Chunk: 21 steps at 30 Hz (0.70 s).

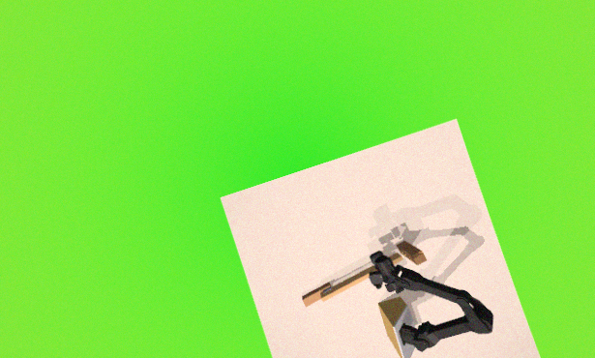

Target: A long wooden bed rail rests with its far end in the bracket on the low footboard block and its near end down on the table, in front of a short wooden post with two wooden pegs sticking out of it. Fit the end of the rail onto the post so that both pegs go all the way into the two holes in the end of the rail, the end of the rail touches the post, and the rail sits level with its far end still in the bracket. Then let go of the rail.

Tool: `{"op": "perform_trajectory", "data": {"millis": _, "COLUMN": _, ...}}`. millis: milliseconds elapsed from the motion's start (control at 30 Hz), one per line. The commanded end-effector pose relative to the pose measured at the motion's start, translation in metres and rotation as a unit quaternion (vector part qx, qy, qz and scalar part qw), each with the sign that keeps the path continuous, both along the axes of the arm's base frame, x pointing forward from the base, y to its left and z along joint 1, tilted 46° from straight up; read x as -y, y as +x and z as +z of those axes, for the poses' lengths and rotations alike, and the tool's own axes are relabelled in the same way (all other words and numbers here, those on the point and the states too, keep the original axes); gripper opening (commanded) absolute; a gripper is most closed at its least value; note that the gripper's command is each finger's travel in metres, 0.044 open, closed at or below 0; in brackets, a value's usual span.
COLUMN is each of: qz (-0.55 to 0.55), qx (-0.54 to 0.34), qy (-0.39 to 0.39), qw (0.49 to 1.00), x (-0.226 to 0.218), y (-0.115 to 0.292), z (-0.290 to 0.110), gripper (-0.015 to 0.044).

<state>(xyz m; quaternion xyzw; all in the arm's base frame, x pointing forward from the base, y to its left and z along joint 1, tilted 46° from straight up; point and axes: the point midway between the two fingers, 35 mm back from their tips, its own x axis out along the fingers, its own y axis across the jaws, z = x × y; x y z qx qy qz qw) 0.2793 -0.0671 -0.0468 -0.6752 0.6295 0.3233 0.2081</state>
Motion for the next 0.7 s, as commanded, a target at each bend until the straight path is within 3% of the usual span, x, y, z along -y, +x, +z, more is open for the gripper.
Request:
{"op": "perform_trajectory", "data": {"millis": 0, "qz": 0.003, "qx": 0.001, "qy": 0.001, "qw": 1.0, "x": -0.0001, "y": 0.0012, "z": 0.0016, "gripper": 0.0}}
{"op": "perform_trajectory", "data": {"millis": 667, "qz": 0.003, "qx": 0.001, "qy": 0.001, "qw": 1.0, "x": 0.004, "y": 0.0025, "z": 0.0061, "gripper": 0.0}}
